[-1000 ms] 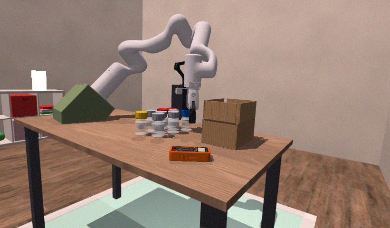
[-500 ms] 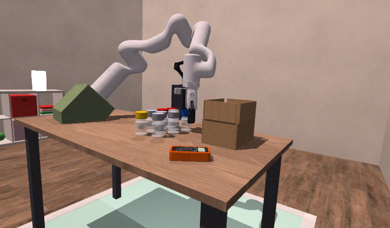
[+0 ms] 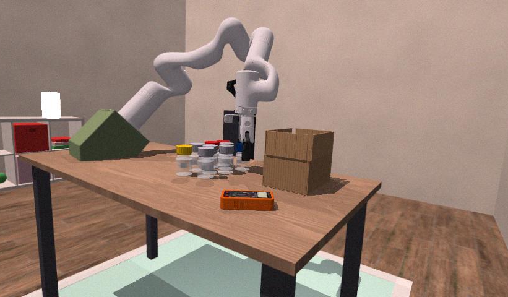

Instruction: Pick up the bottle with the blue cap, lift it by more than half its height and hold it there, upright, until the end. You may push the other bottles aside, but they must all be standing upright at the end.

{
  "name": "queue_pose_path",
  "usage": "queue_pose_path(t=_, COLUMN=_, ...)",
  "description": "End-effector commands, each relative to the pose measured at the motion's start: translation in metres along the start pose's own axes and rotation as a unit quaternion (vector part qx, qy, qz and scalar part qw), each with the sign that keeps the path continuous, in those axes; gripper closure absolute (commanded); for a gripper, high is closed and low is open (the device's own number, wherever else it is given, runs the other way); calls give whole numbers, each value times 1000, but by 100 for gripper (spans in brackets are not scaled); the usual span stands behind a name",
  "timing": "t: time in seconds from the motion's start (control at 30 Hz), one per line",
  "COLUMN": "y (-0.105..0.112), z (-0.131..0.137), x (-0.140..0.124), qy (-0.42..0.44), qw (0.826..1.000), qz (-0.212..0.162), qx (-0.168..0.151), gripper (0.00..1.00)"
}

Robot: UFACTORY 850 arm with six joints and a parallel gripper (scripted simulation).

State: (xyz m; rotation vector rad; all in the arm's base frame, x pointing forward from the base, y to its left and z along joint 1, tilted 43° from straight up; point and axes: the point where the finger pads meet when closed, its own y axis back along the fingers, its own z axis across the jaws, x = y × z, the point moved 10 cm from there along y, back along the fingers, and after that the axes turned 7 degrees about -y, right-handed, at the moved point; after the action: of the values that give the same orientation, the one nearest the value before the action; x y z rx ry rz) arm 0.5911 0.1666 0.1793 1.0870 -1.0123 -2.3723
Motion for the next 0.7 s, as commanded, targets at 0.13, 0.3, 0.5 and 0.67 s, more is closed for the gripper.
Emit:
queue_pose_path(t=0.13, y=1, z=-1, x=4, qy=0, qw=1000, qz=-1, qx=1, gripper=21)
queue_pose_path(t=0.3, y=1, z=-1, x=5, qy=0, qw=1000, qz=-1, qx=1, gripper=21)
queue_pose_path(t=0.5, y=1, z=-1, x=6, qy=0, qw=1000, qz=-1, qx=1, gripper=21)
queue_pose_path(t=0.67, y=11, z=-1, x=6, qy=0, qw=1000, qz=-1, qx=1, gripper=21)
